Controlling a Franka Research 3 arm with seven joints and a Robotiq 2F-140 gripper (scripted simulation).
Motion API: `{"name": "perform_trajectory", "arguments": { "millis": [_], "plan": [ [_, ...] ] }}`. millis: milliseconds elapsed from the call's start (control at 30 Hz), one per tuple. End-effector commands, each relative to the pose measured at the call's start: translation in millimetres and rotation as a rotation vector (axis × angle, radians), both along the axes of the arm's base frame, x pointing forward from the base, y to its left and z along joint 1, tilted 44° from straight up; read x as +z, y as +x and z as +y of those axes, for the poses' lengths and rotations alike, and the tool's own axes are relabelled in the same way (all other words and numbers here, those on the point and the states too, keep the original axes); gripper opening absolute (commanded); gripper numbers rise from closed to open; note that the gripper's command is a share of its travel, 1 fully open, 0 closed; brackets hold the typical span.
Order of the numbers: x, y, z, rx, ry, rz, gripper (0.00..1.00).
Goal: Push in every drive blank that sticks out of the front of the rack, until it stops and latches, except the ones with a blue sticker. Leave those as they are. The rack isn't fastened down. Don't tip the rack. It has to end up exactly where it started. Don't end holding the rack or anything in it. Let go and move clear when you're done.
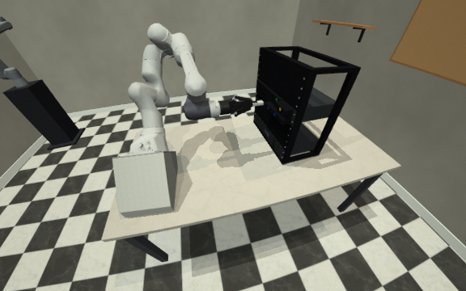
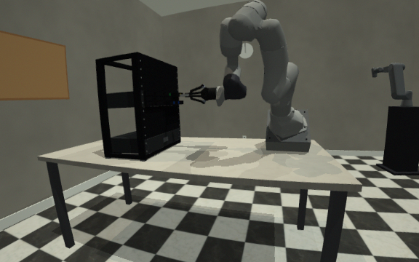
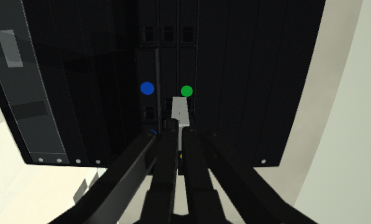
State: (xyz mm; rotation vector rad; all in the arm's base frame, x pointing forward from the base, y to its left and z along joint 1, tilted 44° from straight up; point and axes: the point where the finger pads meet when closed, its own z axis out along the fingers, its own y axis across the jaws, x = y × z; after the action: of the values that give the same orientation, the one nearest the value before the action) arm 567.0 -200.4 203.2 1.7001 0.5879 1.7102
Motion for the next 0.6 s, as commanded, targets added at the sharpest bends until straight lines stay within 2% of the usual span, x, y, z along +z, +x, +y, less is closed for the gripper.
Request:
{"name": "perform_trajectory", "arguments": {
  "millis": [0, 233, 567],
  "plan": [
    [4.4, -1.1, -0.4, 0.002, -0.01, -0.012, 0.0],
    [-2.1, -1.8, -8.9, 0.002, -0.01, -0.012, 0.0],
    [-28.3, -4.7, -43.1, 0.002, -0.01, -0.012, 0.0]
  ]
}}
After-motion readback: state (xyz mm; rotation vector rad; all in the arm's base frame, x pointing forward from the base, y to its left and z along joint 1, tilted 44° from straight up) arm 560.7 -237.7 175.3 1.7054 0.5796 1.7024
